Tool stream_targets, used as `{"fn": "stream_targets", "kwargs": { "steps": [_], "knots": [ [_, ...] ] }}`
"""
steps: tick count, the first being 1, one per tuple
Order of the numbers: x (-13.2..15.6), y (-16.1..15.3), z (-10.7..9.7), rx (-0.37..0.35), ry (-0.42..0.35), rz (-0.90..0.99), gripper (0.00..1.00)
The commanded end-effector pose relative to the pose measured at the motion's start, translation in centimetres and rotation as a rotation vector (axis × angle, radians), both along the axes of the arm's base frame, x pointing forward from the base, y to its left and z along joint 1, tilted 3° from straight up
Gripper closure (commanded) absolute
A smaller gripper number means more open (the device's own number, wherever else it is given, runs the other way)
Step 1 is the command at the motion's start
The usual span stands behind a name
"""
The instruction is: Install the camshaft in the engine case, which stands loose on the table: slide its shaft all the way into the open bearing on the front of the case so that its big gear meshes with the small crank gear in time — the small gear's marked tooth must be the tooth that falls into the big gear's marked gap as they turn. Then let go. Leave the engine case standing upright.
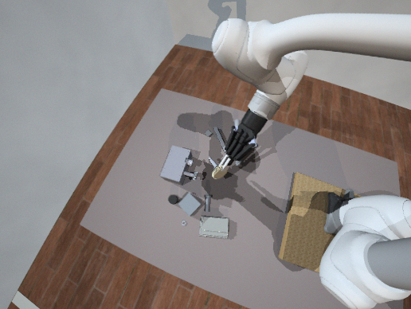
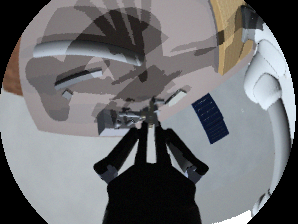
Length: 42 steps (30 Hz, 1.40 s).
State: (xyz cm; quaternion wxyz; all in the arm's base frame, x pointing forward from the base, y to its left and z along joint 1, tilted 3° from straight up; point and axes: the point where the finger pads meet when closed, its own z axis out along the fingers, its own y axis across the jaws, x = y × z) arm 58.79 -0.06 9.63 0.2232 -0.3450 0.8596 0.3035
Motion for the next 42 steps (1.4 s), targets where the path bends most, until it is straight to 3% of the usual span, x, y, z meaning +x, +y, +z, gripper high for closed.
{"fn": "stream_targets", "kwargs": {
  "steps": [1,29,33,37,42],
  "knots": [
    [0.0,0.0,0.0,0.000,0.000,0.000,0.95],
    [0.0,0.1,0.0,-0.015,0.001,0.010,0.95],
    [0.5,0.5,0.3,-0.154,0.007,0.091,0.95],
    [1.1,1.4,0.6,-0.423,0.034,0.258,0.95],
    [2.1,2.9,1.2,-0.673,0.038,0.417,0.95]
  ]
}}
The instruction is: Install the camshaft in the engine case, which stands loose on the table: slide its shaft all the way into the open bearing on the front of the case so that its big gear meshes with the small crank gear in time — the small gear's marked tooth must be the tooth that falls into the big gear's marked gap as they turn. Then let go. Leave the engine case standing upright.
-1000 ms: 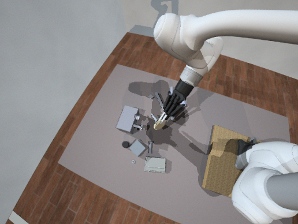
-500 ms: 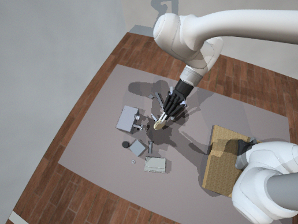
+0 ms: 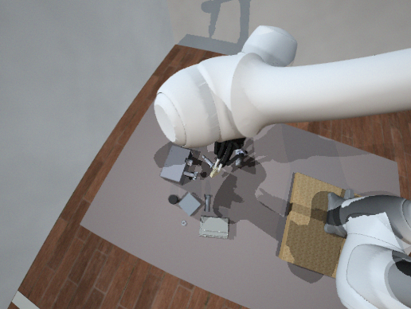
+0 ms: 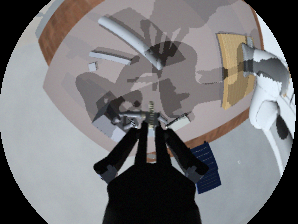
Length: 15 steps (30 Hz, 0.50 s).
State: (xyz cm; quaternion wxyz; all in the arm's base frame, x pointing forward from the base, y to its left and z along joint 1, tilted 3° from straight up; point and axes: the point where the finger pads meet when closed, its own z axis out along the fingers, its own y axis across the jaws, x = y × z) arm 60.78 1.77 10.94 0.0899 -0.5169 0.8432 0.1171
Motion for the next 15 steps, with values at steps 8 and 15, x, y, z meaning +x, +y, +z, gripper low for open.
{"fn": "stream_targets", "kwargs": {
  "steps": [8,15],
  "knots": [
    [1.1,2.8,0.6,-0.549,0.048,0.322,0.95],
    [1.5,3.4,0.9,-0.911,0.095,0.528,0.95]
  ]
}}
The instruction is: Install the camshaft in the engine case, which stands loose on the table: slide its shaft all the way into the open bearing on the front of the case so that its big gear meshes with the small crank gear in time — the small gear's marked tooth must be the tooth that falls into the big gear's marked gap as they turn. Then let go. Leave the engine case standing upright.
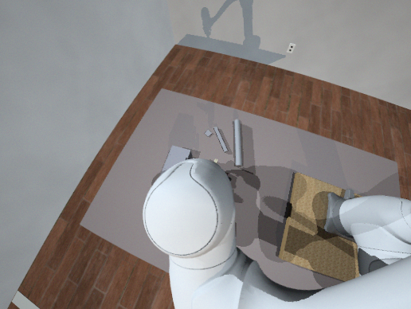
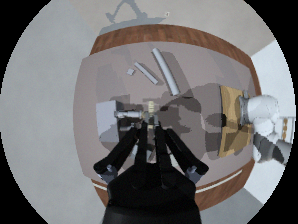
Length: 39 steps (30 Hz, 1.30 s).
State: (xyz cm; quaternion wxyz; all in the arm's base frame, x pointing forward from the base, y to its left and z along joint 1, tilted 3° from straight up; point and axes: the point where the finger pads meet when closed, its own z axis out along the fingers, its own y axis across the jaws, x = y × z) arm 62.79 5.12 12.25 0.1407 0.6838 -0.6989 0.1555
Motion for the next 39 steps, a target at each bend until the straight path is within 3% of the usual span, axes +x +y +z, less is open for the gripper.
{"fn": "stream_targets", "kwargs": {
  "steps": [1,3,13,39],
  "knots": [
    [-0.5,0.1,-0.5,-0.260,0.040,0.094,0.95],
    [-0.5,0.1,-0.5,-0.344,0.053,0.125,0.95],
    [-0.5,0.1,-0.9,-0.344,0.060,0.124,0.95],
    [-0.9,-0.1,-6.4,-0.344,0.060,0.124,0.95]
  ]
}}
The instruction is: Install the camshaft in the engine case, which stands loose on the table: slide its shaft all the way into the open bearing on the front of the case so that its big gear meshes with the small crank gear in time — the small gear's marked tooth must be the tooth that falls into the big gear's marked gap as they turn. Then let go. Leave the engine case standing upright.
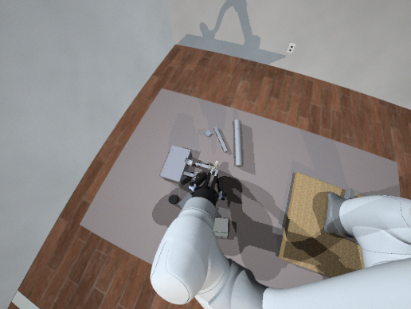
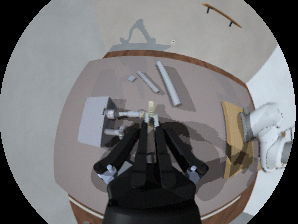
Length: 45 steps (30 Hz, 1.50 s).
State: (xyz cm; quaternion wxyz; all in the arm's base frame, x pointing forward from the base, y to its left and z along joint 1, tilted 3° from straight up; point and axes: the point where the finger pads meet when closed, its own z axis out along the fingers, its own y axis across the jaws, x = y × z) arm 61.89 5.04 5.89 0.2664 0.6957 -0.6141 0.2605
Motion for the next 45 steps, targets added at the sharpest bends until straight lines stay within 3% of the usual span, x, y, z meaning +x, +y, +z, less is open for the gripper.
{"fn": "stream_targets", "kwargs": {
  "steps": [1,45],
  "knots": [
    [0.00,0.00,-0.05,0.000,0.000,0.000,0.95],
    [-0.04,-0.02,-0.68,0.000,0.000,0.000,0.95]
  ]
}}
